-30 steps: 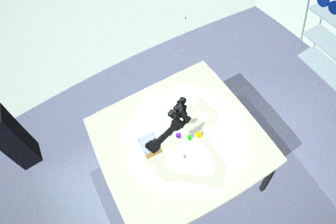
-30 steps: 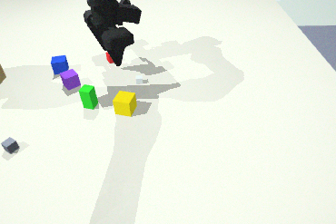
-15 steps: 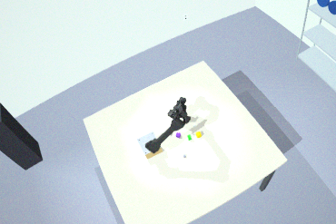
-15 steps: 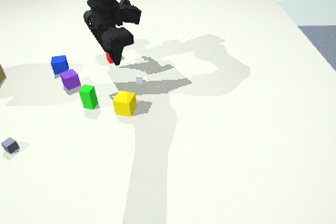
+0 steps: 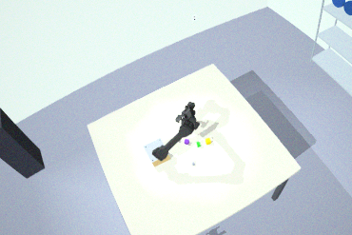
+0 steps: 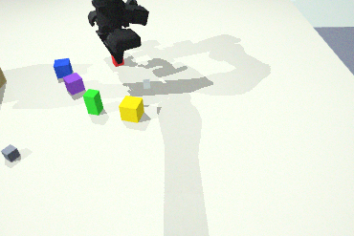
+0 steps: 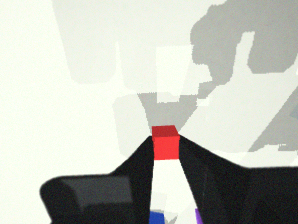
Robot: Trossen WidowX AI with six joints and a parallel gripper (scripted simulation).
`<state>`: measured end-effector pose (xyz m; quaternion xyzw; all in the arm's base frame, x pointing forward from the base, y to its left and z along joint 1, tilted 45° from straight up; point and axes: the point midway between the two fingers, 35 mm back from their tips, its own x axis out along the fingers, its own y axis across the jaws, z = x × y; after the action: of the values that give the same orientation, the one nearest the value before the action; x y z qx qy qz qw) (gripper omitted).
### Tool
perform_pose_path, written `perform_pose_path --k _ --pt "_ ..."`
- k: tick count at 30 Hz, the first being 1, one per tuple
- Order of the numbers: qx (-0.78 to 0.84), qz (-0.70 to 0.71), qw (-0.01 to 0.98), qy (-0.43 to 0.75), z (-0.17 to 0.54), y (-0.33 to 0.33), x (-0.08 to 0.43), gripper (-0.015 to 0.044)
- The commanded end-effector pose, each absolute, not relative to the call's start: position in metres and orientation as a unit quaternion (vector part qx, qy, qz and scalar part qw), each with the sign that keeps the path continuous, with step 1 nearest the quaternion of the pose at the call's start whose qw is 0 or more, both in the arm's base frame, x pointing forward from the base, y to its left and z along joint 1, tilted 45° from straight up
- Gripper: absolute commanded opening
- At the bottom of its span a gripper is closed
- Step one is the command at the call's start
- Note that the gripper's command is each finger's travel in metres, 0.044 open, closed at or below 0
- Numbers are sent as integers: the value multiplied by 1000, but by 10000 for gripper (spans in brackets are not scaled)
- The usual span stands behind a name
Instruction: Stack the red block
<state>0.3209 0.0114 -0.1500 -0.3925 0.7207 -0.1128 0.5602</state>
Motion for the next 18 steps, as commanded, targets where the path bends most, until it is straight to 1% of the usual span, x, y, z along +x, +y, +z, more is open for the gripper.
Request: perform_pose_path --k 1,18 --pt "-395 -112 559 720 -149 12 321 6" --pt "-394 -110 560 720 -88 73 327 0"
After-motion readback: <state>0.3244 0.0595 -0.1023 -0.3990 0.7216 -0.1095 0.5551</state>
